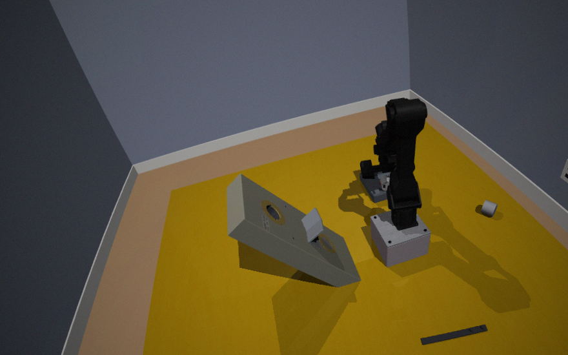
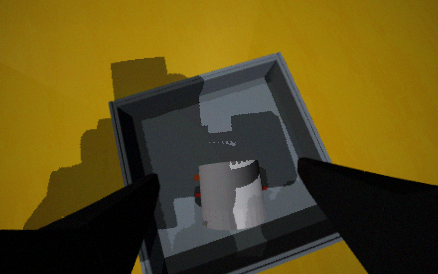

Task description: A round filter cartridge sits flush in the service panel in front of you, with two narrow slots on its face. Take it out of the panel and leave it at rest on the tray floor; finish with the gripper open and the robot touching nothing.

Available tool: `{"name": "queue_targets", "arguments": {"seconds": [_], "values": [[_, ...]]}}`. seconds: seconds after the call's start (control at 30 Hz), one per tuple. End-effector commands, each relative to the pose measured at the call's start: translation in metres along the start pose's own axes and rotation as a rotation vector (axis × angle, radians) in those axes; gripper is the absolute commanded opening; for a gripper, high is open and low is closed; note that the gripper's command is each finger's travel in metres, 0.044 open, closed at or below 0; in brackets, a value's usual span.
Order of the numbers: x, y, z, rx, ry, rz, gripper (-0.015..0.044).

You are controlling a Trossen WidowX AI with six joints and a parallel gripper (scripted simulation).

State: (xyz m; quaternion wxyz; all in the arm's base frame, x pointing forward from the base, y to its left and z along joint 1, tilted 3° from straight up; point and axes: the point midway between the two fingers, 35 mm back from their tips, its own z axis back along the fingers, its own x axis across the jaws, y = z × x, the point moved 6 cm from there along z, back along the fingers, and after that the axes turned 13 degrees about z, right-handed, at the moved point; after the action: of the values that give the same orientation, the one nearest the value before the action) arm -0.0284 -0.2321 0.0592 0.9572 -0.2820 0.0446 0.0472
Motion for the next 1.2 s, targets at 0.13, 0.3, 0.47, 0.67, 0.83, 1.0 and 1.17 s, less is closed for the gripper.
{"name": "queue_targets", "arguments": {"seconds": [0.13, 0.3, 0.47, 0.67, 0.83, 1.0, 1.17], "values": [[-0.008, -0.033, 0.056, -0.021, 0.005, 0.0, 0.044], [-0.007, -0.031, 0.045, -0.031, 0.009, -0.002, 0.044], [-0.007, -0.031, 0.045, -0.031, 0.009, -0.002, 0.044], [-0.007, -0.031, 0.045, -0.031, 0.009, -0.002, 0.044], [-0.007, -0.031, 0.045, -0.031, 0.009, -0.002, 0.044], [-0.007, -0.031, 0.045, -0.031, 0.009, -0.002, 0.044], [-0.007, -0.031, 0.045, -0.031, 0.009, -0.002, 0.044]]}}
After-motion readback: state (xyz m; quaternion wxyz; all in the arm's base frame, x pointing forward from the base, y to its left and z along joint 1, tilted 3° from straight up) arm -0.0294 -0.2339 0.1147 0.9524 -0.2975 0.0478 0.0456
